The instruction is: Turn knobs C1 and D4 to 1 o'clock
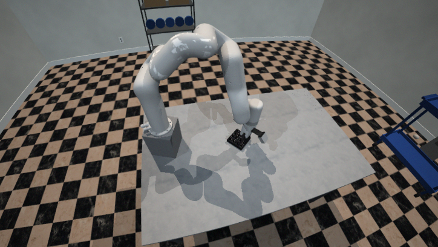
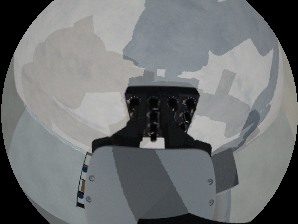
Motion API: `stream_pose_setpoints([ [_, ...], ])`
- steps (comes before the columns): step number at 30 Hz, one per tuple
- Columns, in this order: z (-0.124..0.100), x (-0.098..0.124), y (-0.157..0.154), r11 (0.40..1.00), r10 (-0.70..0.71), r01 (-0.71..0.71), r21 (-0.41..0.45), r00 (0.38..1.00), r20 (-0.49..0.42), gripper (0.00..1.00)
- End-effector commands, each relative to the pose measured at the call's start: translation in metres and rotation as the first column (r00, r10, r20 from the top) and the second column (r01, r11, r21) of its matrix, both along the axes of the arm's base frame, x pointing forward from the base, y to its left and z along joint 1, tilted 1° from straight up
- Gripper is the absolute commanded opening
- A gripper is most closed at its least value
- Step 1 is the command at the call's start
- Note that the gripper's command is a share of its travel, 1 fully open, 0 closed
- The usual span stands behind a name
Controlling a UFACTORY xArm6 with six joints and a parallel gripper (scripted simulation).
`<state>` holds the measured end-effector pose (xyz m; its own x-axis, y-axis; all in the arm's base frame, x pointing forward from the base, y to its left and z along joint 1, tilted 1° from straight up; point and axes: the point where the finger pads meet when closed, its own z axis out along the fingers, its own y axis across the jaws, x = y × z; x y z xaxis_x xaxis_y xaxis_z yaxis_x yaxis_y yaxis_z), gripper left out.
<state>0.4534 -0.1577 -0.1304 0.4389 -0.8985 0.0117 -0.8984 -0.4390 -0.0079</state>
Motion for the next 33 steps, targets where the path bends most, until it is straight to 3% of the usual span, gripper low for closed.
stream_pose_setpoints([
  [1, 0.001, 0.001, 0.000, 1.000, 0.000, 0.000, -0.001, 1.000, 0.003, 0.19],
  [12, 0.011, 0.001, 0.000, 1.000, 0.000, 0.000, -0.001, 1.000, 0.003, 0.19],
  [22, 0.035, 0.001, 0.000, 1.000, 0.000, 0.000, -0.001, 1.000, 0.003, 0.19],
  [33, 0.037, 0.001, 0.000, 1.000, 0.000, 0.000, -0.001, 1.000, 0.003, 0.19],
])
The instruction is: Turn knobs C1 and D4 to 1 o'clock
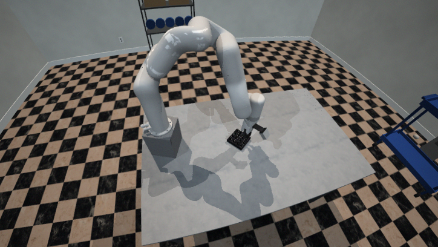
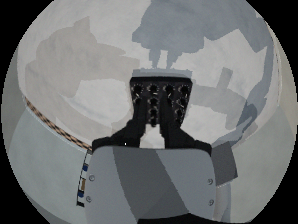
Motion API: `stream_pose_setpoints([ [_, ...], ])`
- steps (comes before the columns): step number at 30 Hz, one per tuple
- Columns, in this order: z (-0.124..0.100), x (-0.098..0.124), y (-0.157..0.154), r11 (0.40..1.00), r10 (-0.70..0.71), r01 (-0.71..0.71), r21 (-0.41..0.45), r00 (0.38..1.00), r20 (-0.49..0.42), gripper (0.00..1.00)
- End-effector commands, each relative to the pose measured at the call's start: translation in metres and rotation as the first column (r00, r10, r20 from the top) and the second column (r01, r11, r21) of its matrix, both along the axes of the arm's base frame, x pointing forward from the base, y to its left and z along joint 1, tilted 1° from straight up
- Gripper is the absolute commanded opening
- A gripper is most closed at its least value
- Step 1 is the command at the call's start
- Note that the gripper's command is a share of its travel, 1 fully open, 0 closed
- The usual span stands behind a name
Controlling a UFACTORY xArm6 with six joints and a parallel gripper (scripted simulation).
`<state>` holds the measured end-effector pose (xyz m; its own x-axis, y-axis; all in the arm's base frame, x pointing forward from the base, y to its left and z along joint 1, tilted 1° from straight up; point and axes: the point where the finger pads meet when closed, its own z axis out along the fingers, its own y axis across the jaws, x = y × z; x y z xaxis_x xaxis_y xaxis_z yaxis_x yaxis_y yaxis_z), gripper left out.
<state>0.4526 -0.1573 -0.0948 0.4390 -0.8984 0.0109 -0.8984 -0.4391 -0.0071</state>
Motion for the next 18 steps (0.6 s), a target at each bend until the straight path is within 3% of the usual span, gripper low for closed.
stream_pose_setpoints([
  [1, 0.0017, 0.0019, -0.0006, 1.000, 0.000, 0.000, -0.002, 1.000, 0.004, 0.19],
  [13, 0.0022, 0.0019, -0.0006, 0.999, 0.048, -0.048, -0.002, 0.999, 0.004, 0.19],
  [18, 0.0043, 0.0020, -0.0004, 0.972, 0.236, -0.236, -0.005, 0.972, 0.002, 0.19],
])
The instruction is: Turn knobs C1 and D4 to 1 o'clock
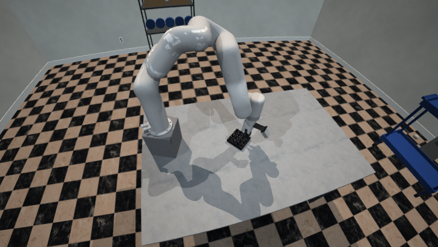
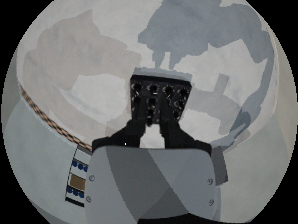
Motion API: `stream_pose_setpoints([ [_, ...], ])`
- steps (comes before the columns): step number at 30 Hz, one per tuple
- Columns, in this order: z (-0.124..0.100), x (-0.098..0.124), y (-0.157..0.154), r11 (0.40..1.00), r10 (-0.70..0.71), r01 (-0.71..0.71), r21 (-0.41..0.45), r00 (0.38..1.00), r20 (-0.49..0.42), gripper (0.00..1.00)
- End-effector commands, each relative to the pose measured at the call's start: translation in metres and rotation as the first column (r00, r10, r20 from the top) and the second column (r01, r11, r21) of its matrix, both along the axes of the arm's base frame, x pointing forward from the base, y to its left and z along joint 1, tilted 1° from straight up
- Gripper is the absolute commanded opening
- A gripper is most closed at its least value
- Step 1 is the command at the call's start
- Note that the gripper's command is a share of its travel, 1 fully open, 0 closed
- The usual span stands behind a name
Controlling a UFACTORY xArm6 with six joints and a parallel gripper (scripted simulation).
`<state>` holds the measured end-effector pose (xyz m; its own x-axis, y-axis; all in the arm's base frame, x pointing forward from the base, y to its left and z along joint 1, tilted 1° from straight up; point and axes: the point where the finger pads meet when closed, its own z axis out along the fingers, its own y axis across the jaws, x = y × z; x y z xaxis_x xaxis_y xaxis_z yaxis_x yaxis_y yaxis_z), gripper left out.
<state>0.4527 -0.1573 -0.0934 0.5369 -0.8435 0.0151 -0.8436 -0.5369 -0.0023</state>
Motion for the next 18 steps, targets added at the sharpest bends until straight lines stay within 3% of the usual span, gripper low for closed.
stream_pose_setpoints([
  [1, 0.0032, 0.0018, -0.0004, 0.988, 0.156, -0.156, 0.001, 0.988, 0.004, 0.19],
  [10, 0.0065, 0.0019, -0.0001, 0.895, 0.446, -0.446, -0.003, 0.895, 0.000, 0.19],
  [12, 0.0065, 0.0019, -0.0001, 0.895, 0.446, -0.446, -0.003, 0.895, 0.000, 0.19],
  [18, 0.0090, 0.0019, 0.0001, 0.772, 0.636, -0.636, -0.005, 0.772, -0.004, 0.19],
])
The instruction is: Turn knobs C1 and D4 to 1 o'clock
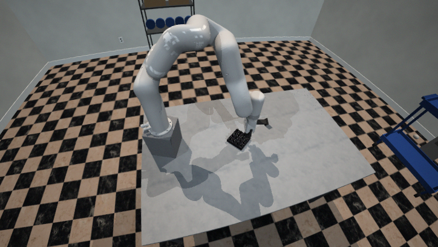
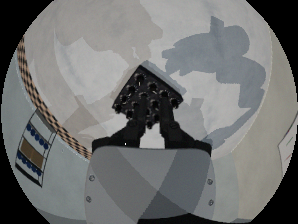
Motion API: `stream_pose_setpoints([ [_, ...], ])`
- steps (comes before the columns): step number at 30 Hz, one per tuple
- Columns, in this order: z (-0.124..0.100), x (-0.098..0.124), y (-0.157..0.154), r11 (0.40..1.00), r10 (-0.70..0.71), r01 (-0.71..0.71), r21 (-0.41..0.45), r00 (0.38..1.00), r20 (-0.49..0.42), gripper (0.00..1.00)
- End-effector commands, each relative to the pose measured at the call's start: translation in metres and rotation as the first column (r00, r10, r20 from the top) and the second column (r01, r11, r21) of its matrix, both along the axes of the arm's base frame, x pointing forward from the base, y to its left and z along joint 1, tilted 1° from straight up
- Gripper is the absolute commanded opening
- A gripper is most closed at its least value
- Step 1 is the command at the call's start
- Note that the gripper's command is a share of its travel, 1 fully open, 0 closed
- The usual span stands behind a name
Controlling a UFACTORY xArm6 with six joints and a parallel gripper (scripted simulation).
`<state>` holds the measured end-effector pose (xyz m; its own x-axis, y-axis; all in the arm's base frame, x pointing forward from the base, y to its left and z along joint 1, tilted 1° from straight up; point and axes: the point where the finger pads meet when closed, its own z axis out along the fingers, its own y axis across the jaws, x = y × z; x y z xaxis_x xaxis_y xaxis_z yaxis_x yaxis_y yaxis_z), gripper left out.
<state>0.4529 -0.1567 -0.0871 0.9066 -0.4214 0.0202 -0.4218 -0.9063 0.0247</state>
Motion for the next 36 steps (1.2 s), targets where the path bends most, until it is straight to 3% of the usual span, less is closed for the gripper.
stream_pose_setpoints([
  [1, 0.003, 0.002, 0.000, 0.988, 0.154, -0.154, 0.020, 0.988, 0.006, 0.19],
  [9, 0.006, 0.002, 0.000, 0.913, 0.408, -0.408, 0.016, 0.913, 0.003, 0.19],
  [11, 0.006, 0.002, 0.000, 0.913, 0.408, -0.408, 0.016, 0.913, 0.003, 0.19],
  [13, 0.007, 0.002, 0.000, 0.860, 0.510, -0.510, 0.015, 0.860, 0.001, 0.19],
  [18, 0.009, 0.002, 0.000, 0.778, 0.628, -0.628, 0.014, 0.778, -0.002, 0.19],
  [26, 0.012, 0.002, 0.000, 0.586, 0.810, -0.810, 0.012, 0.586, -0.007, 0.19],
  [28, 0.012, 0.002, 0.000, 0.586, 0.810, -0.810, 0.012, 0.586, -0.007, 0.19],
  [32, 0.013, 0.002, 0.000, 0.471, 0.882, -0.882, 0.012, 0.470, -0.009, 0.19],
  [36, 0.014, 0.002, 0.000, 0.431, 0.902, -0.902, 0.012, 0.431, -0.010, 0.19],
])
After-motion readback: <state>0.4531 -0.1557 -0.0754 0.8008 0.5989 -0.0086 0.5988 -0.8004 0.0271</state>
